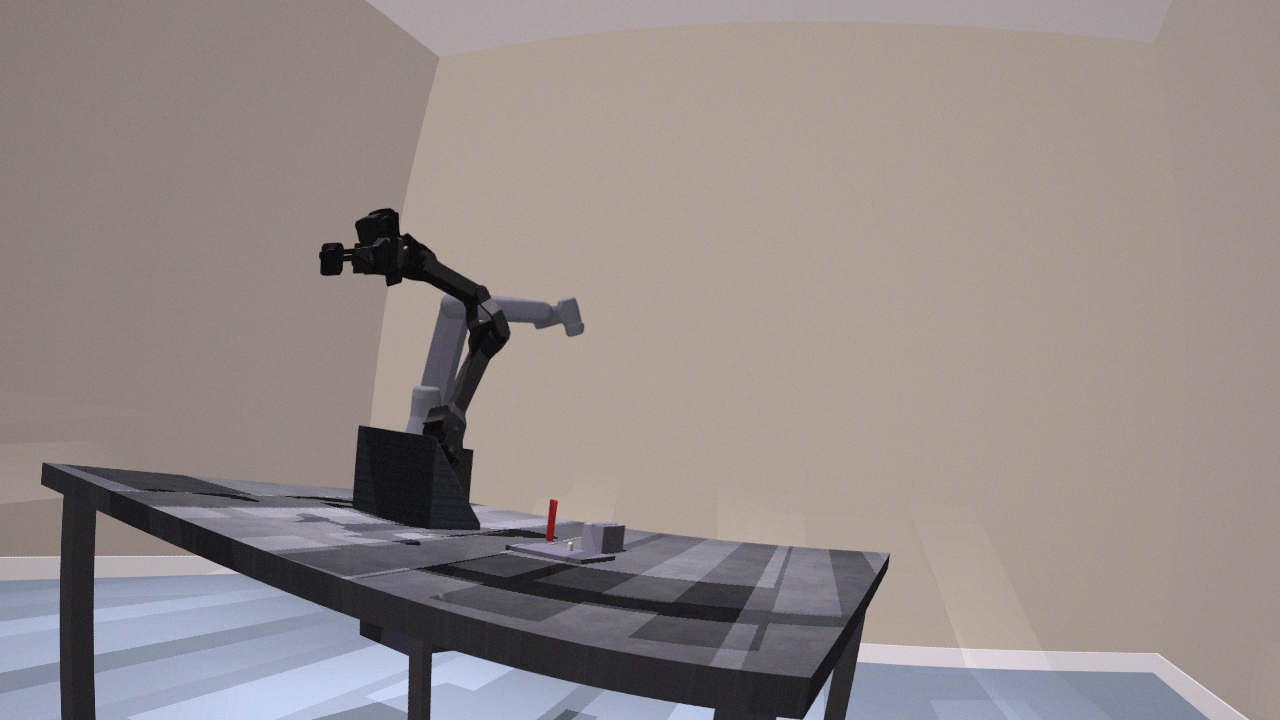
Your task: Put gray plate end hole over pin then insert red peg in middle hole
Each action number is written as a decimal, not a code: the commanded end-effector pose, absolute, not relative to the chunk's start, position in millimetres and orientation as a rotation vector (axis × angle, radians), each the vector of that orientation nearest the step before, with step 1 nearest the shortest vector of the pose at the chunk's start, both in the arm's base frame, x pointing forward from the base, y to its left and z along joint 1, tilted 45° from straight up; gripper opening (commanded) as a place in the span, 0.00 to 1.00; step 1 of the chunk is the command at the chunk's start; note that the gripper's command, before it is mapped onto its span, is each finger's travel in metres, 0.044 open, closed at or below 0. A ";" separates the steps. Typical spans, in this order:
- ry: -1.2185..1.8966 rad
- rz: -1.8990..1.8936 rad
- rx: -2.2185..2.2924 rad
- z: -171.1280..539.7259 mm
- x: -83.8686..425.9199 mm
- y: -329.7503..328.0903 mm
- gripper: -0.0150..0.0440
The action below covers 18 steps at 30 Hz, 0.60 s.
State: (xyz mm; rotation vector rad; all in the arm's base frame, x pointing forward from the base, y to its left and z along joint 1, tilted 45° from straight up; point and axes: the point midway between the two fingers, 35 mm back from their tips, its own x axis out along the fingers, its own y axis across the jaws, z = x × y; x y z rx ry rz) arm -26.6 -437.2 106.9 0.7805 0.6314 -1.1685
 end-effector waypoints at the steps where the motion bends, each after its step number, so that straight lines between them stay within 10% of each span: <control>1: 0.631 -1.169 0.781 106.9 -26.6 -437.2 0.98; 18: 0.976 -0.231 0.248 107.4 216.1 -339.6 1.00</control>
